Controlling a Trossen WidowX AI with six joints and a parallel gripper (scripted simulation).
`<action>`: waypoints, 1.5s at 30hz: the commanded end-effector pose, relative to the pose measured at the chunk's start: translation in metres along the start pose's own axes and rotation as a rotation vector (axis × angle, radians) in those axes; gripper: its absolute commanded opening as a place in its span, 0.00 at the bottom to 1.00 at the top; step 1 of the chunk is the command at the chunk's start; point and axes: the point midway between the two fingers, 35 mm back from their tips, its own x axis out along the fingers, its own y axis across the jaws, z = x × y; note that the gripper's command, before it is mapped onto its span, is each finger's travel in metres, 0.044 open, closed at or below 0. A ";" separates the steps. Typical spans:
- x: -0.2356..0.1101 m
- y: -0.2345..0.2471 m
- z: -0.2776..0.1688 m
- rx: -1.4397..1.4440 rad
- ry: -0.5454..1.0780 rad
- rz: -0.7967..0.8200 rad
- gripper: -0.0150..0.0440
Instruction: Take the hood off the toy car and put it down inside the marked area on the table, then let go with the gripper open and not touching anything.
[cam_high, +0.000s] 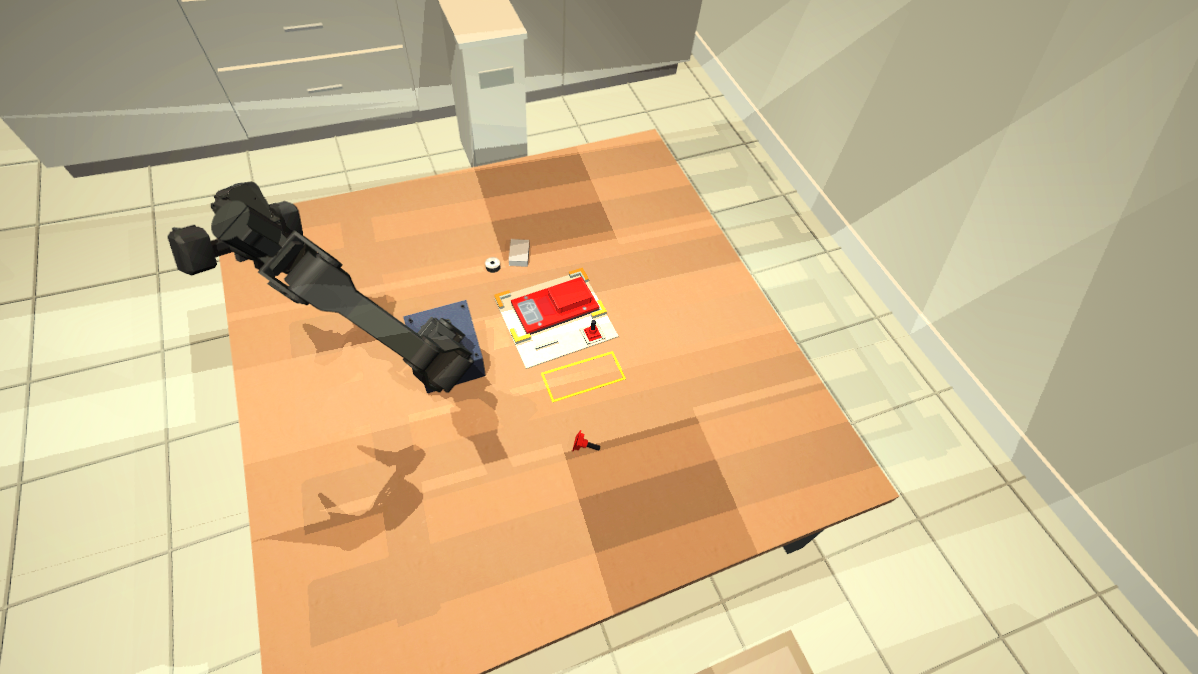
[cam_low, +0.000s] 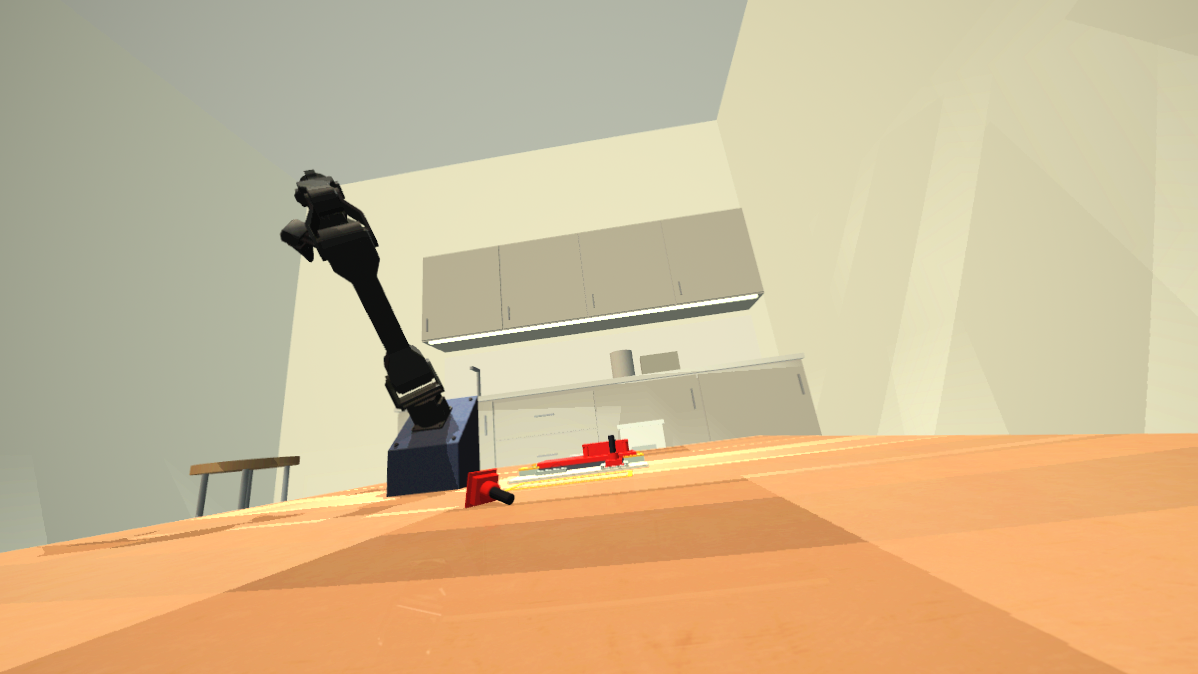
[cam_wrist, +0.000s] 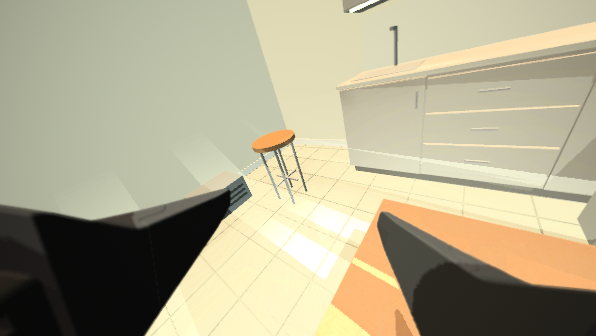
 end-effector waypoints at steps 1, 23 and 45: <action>0.010 -0.038 0.021 0.040 -0.025 -0.088 1.00; -0.008 -0.243 0.089 0.395 -0.155 -0.522 1.00; -0.076 -0.444 0.059 0.762 -0.147 -0.906 1.00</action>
